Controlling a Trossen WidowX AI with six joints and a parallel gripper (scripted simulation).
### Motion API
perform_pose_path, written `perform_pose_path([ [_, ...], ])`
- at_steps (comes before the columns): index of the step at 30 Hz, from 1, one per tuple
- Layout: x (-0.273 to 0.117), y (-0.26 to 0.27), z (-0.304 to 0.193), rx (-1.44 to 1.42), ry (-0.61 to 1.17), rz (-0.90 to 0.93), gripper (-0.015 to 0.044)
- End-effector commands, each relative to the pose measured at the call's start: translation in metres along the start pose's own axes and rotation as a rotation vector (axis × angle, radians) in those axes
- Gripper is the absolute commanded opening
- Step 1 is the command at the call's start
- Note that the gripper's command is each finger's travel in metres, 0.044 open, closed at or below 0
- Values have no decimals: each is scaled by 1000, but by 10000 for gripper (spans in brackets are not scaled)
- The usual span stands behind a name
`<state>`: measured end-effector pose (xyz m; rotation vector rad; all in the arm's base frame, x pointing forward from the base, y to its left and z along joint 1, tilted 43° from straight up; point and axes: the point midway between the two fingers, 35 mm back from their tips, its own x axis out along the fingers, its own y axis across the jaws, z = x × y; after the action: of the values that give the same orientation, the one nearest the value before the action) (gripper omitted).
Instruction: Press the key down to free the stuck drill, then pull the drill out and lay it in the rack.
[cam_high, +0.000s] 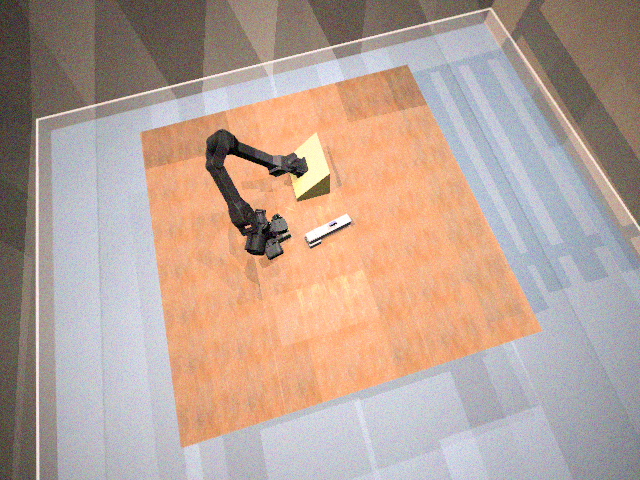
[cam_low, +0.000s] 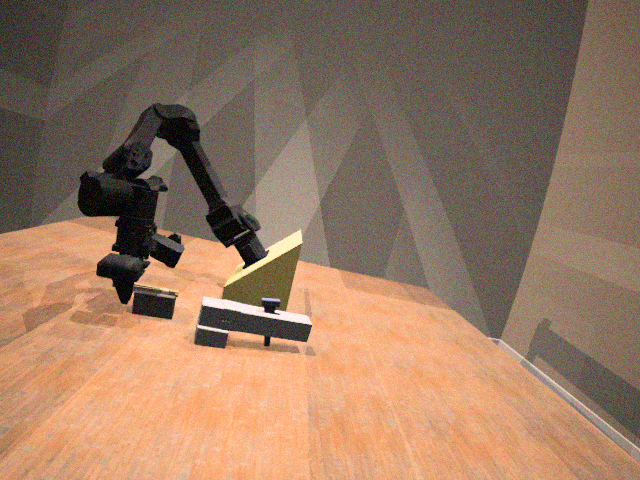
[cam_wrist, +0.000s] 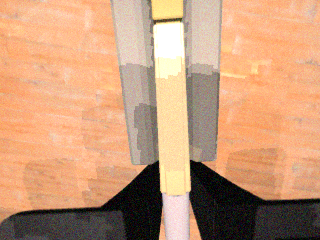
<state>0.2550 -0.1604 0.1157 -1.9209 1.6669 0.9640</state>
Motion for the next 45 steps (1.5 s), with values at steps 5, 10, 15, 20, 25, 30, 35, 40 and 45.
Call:
perform_pose_path([
  [5,-1,0,0,1,0,0,263],
  [10,-1,0,0,1,0,0,394],
  [15,-12,0,0,-3,-2,1,440],
  [20,-34,0,1,-5,-4,2,440],
  [25,-55,-1,1,-5,-5,2,440],
  [30,-75,-1,0,-6,-6,2,440],
  [35,-71,-8,0,80,-29,-34,440],
  [40,-72,-55,-27,705,-193,-277,440],
  [45,-91,-95,-81,1262,-414,-556,440],
])
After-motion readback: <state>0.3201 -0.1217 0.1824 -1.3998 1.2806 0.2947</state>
